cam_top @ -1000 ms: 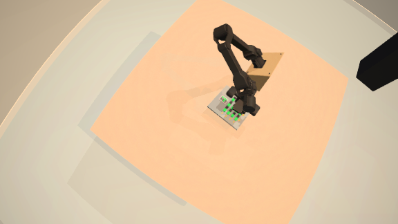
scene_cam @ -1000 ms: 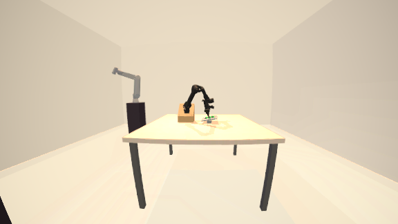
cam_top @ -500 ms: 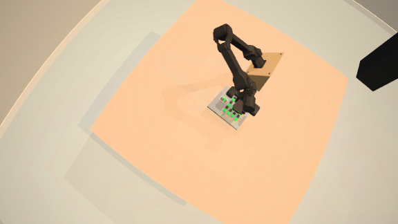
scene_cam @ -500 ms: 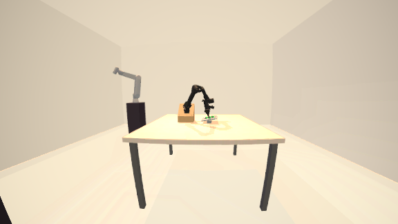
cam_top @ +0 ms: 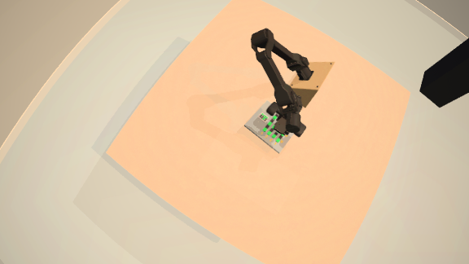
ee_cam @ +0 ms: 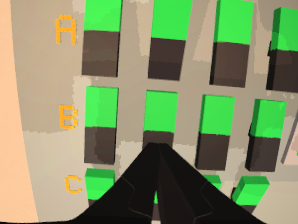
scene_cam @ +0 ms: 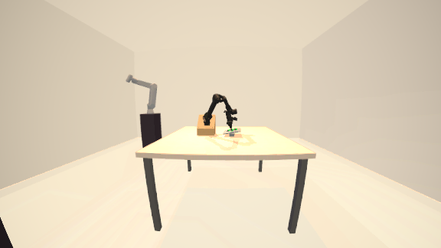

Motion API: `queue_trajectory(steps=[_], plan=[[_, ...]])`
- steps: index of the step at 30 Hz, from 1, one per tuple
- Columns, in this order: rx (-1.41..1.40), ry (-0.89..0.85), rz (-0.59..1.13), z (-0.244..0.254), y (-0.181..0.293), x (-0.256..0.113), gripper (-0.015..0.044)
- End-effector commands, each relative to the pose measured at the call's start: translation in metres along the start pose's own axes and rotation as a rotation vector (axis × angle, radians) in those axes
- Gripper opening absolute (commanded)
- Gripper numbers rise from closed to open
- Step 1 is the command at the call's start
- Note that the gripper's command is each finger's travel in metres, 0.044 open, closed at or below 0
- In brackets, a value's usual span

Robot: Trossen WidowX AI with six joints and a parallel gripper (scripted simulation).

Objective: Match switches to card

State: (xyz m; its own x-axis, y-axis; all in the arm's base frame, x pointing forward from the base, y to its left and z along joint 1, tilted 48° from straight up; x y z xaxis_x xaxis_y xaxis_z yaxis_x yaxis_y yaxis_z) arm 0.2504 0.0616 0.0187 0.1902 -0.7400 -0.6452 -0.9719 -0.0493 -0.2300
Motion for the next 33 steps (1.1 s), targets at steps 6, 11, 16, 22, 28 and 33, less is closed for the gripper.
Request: queue_trajectory(steps=[6,11,16,22,28,33], plan=[[-0.005,0.003,-0.001,0.000,0.000,0.002,0.0000],[-0.005,0.003,-0.001,0.000,0.001,0.002,0.0000],[-0.005,0.003,-0.001,0.000,0.001,0.003,0.0000],[-0.002,-0.005,0.008,0.002,-0.003,-0.015,0.0000],[-0.005,0.002,0.026,0.001,-0.005,-0.062,0.0000],[-0.005,0.002,0.026,-0.010,-0.014,-0.068,0.0000]])
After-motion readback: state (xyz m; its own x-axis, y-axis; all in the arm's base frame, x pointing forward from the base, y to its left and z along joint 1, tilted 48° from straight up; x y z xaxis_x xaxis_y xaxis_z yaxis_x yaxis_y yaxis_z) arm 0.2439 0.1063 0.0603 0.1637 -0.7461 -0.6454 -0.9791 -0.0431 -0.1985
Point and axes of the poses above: the point midway between the two fingers, 35 mm back from their tips, its own x axis out along the fingers, its own z axis across the jaws, y = z × x, the point moved 10 cm from there along -x, back along the fingers, and after that the axes turned 2 degrees about x, right-handed, at the moved point
